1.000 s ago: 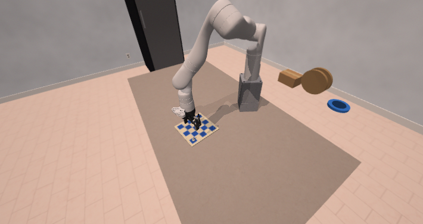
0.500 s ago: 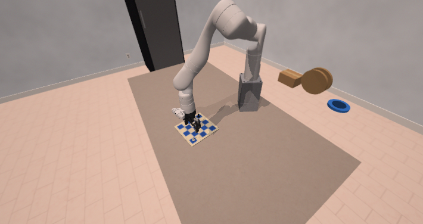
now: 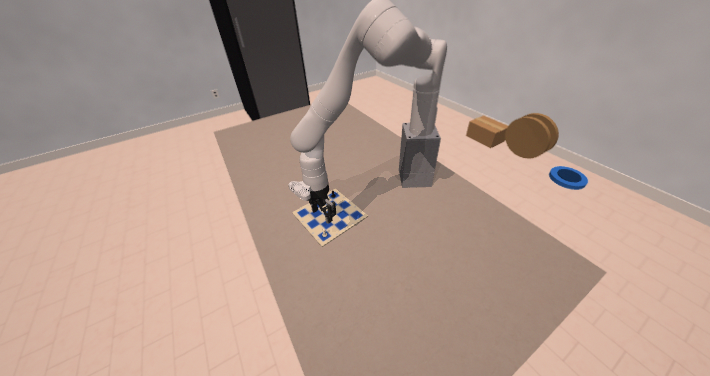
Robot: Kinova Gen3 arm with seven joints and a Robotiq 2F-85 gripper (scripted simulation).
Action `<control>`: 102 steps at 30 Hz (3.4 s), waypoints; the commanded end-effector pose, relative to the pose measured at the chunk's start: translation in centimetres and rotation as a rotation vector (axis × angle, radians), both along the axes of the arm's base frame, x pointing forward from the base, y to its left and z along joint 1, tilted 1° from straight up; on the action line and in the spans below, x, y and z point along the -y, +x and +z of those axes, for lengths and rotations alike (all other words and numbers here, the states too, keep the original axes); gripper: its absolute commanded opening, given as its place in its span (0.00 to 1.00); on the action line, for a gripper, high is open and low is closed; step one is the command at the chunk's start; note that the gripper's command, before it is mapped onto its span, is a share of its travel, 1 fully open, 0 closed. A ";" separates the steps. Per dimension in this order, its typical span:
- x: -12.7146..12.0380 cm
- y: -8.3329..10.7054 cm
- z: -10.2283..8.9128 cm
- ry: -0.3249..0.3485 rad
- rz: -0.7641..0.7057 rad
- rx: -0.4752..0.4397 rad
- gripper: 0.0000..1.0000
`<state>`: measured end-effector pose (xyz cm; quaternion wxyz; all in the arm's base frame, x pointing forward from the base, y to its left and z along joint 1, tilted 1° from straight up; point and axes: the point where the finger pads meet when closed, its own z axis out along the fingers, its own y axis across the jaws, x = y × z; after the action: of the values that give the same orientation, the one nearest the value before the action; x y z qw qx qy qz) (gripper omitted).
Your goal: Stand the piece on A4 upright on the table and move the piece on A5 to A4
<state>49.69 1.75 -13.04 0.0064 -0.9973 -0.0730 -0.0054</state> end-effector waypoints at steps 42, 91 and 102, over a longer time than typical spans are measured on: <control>0.0 0.1 -0.2 0.001 -0.001 0.002 0.34; -0.2 0.4 -5.0 0.001 -0.001 0.001 0.34; -0.2 0.4 -5.1 0.001 -0.001 0.001 0.34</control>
<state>49.99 1.90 -18.20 0.0067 -0.9973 -0.0724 -0.0052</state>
